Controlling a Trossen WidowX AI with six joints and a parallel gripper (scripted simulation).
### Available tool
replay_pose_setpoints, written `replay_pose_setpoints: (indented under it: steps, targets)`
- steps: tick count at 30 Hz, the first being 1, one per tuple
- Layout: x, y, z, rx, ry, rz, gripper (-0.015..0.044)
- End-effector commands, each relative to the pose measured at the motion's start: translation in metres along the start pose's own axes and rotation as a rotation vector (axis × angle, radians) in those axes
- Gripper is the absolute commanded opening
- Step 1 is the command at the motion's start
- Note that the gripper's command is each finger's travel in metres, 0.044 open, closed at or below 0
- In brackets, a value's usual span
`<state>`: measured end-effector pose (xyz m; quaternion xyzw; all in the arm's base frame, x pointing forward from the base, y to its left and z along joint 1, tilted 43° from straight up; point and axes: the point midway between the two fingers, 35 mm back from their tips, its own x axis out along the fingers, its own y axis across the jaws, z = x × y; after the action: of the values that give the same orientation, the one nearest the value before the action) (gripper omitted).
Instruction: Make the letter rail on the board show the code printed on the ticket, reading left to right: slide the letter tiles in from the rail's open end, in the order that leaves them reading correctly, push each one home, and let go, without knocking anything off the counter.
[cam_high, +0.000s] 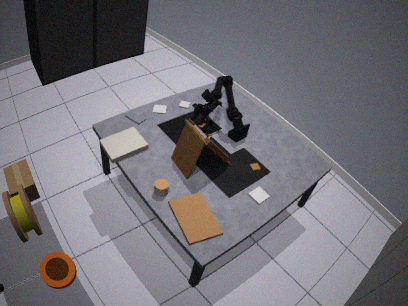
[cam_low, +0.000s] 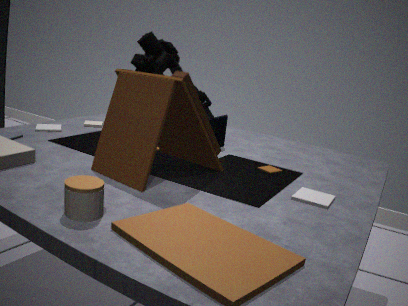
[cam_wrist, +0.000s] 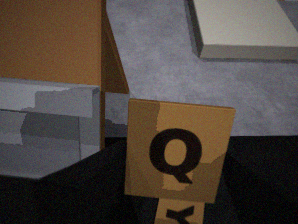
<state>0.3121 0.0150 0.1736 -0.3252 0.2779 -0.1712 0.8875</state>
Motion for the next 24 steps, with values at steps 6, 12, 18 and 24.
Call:
replay_pose_setpoints:
  steps: [6, 12, 18, 24]
  targets:
    - [0.0, 0.005, -0.001, 0.001, 0.0, -0.001, 0.0]
    - [0.0, 0.008, -0.001, 0.001, 0.0, -0.001, 0.0]
    - [0.0, 0.011, -0.001, 0.001, 0.0, -0.001, 0.0]
    - [0.0, 0.014, -0.001, 0.001, 0.0, -0.001, 0.0]
